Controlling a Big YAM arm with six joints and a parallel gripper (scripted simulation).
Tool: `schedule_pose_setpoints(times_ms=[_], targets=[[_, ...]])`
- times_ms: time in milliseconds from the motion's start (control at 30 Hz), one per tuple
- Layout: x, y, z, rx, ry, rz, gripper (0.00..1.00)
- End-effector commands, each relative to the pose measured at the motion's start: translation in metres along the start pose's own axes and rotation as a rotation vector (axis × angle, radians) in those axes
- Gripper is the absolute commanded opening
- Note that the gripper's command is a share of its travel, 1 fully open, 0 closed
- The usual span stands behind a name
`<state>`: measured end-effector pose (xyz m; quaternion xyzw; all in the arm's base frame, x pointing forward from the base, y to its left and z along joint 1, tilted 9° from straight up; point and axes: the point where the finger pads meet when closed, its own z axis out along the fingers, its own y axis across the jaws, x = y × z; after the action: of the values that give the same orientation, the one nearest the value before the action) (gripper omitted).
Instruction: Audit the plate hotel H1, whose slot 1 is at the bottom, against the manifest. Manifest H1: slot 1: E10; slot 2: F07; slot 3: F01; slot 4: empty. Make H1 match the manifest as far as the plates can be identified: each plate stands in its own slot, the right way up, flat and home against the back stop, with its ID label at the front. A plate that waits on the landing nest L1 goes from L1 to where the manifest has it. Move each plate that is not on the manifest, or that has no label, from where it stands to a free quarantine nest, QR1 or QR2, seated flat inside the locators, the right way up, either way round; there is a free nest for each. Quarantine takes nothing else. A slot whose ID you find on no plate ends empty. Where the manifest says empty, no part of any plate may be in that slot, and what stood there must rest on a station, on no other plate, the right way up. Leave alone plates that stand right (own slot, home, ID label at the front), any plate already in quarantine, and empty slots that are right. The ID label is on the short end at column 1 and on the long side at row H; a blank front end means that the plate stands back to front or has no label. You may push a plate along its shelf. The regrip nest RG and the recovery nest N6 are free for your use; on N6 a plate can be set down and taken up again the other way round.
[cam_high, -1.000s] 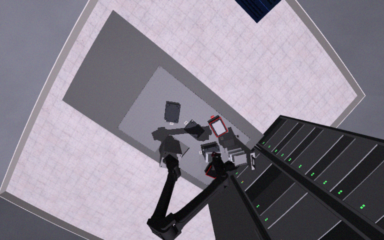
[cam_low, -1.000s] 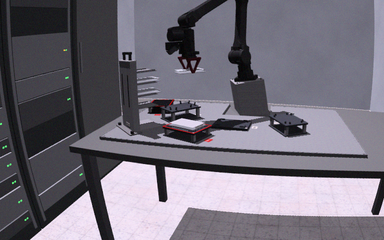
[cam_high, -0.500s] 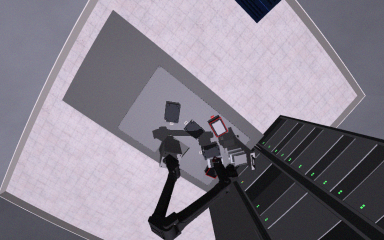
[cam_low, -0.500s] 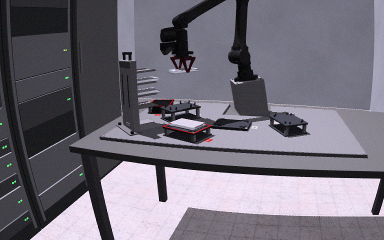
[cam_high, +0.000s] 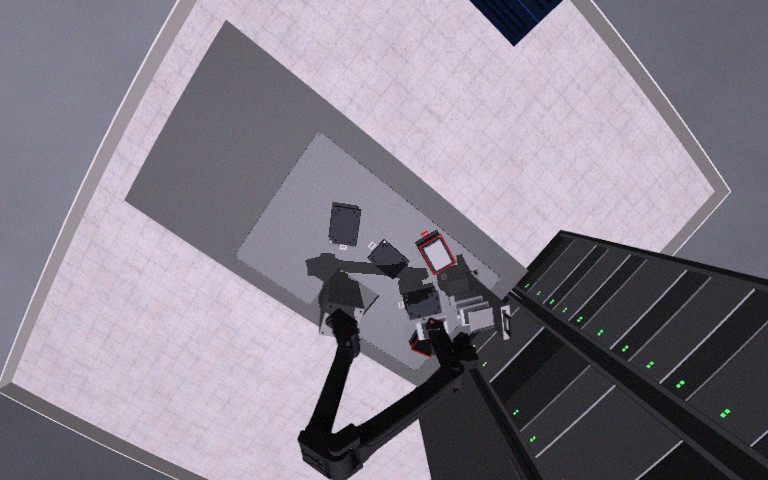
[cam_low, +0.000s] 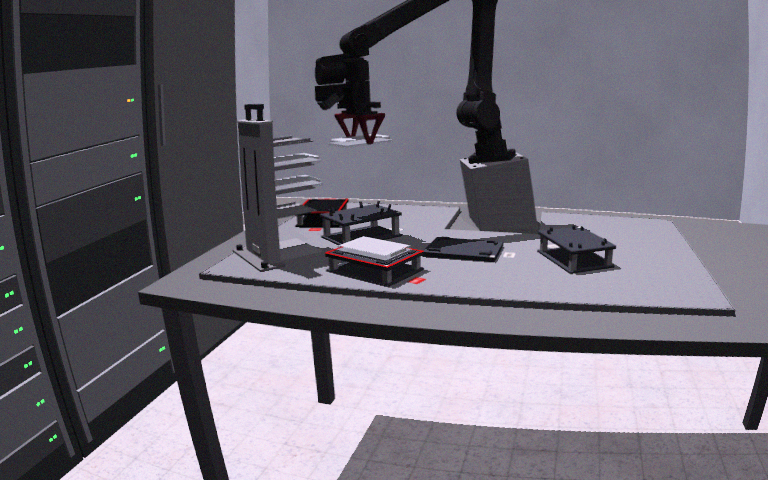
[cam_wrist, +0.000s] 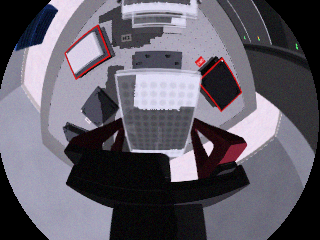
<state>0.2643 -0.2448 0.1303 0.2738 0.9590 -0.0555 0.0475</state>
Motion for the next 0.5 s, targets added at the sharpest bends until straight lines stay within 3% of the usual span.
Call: schedule_pose_setpoints(times_ms=[0, 467], targets=[[-0.0328, -0.0066, -0.0328, 0.015, -0.099, -0.012, 0.86], [-0.0321, -0.0101, -0.0326, 0.016, -0.099, 0.002, 0.86]])
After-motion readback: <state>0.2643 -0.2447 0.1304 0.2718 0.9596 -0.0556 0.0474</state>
